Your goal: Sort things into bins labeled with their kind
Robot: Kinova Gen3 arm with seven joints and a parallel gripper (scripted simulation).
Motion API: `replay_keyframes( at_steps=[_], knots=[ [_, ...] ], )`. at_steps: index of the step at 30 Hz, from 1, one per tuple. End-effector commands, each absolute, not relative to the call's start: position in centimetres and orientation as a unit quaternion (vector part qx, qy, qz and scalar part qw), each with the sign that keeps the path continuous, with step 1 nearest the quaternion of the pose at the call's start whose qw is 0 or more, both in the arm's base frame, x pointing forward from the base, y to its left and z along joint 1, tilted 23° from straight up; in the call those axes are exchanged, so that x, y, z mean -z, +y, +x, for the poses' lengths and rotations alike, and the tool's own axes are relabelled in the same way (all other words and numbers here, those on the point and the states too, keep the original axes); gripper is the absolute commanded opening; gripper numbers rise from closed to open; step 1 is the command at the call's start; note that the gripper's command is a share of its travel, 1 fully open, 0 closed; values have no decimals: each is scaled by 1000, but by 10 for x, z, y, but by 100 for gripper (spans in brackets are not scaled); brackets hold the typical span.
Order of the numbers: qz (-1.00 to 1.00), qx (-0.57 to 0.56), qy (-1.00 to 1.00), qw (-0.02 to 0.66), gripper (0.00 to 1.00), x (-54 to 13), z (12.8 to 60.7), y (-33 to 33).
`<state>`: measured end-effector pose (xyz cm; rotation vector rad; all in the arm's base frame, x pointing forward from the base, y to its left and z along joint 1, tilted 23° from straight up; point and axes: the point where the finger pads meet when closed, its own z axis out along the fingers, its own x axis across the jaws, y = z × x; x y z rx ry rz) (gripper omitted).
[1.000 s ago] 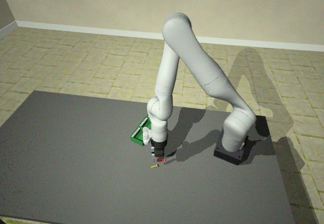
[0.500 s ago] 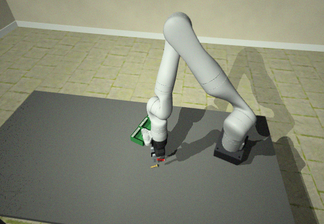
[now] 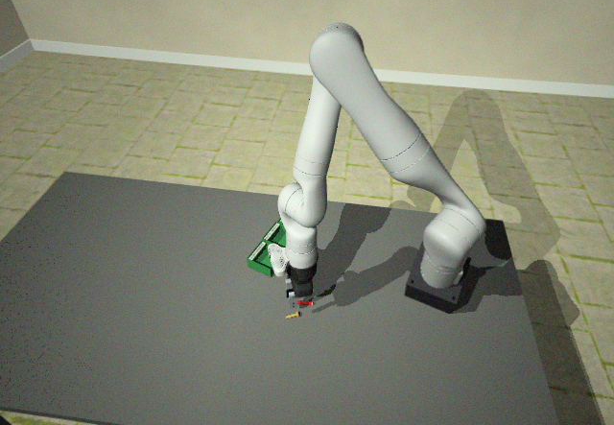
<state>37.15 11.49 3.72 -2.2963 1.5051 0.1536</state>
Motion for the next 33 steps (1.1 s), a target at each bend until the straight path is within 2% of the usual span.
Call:
replay_keyframes(
  at_steps=[1,20,33],
  knots=[
    [-819,-54,537,195,62,-38,372,115],
    [-819,-54,537,195,62,15,374,146],
    [-819,-54,537,195,62,15,374,147]
  ],
)
